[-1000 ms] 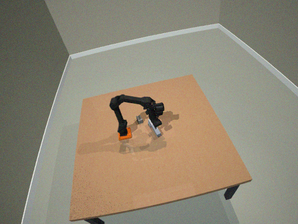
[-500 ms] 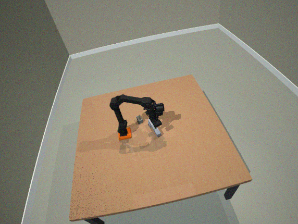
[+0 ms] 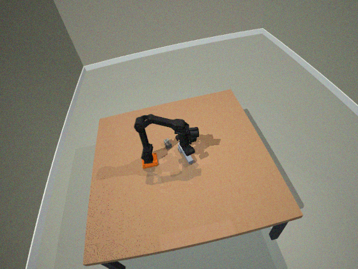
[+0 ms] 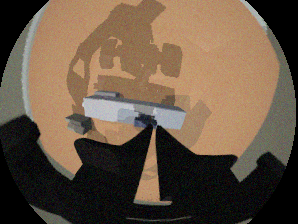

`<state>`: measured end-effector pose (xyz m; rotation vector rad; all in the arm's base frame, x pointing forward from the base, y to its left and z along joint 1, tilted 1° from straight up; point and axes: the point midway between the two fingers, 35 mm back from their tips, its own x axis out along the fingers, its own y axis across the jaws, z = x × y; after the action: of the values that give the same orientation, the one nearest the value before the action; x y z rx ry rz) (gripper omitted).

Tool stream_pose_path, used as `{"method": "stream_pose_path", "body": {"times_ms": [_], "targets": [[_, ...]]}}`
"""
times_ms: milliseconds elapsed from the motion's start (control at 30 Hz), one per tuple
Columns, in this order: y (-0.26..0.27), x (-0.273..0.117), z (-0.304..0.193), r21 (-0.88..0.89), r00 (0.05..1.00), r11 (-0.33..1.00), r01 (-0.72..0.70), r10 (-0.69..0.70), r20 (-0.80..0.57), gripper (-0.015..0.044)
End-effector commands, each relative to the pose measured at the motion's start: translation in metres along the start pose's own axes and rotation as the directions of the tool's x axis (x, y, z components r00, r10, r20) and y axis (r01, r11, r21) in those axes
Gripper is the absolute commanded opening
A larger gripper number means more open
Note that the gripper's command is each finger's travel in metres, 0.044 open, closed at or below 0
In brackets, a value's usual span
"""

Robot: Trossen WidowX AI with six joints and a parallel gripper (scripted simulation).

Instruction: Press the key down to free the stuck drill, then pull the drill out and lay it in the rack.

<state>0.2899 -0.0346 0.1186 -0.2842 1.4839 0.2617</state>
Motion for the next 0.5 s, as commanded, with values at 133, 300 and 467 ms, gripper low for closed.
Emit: {"method": "stream_pose_path", "body": {"times_ms": [133, 300, 467], "targets": [[0.0, -0.047, 0.004, 0.0, 1.0, 1.0, -0.009, 0.009, -0.023, 0.021], [0.001, -0.071, 0.004, 0.0, 1.0, 1.0, -0.009, 0.009, -0.024, 0.0341], [0.02, -0.053, 0.01, -0.176, 1.0, 0.984, -0.013, 0.01, -0.015, 0.044]]}}
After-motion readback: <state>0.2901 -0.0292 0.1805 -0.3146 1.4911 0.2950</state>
